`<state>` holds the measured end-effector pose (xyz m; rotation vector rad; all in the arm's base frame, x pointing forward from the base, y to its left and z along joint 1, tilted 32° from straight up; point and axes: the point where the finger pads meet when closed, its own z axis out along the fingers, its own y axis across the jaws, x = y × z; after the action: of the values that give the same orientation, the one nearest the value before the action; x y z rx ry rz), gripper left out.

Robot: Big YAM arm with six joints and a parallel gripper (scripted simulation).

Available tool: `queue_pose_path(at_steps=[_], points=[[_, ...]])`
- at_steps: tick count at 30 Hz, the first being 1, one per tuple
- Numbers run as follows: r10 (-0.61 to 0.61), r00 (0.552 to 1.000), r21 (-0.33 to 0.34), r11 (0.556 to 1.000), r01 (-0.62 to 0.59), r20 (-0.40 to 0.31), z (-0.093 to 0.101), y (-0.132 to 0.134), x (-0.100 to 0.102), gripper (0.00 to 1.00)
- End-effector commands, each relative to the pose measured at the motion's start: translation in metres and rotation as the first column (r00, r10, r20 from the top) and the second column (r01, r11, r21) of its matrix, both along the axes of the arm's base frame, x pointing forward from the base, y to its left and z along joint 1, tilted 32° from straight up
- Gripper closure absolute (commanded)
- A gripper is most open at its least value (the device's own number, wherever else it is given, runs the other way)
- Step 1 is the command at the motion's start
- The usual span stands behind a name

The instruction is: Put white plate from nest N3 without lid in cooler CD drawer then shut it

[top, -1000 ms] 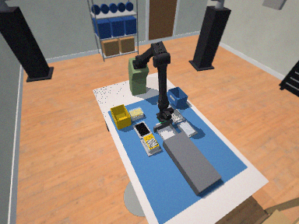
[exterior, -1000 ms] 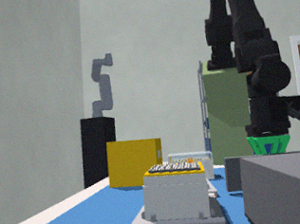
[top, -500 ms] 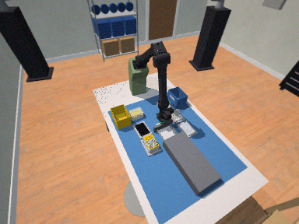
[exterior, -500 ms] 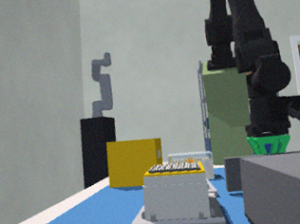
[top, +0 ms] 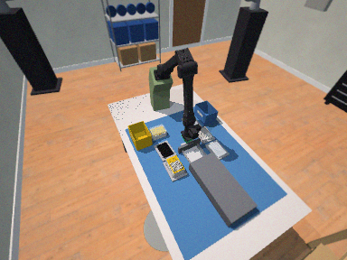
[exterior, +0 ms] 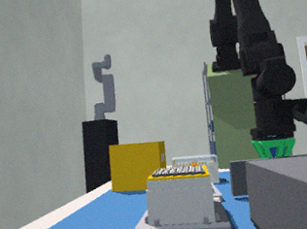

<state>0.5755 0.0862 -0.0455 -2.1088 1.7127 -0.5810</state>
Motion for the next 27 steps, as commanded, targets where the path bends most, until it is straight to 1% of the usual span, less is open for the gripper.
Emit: queue_pose_path(at_steps=[1, 27], points=[[0.007, 1.000, 0.001, 1.000, -0.007, 0.027, 0.0132, -0.0029, 0.0018, 0.70], [0.006, 1.000, 0.001, 1.000, -0.006, 0.023, 0.0126, -0.0031, 0.0009, 0.70]])
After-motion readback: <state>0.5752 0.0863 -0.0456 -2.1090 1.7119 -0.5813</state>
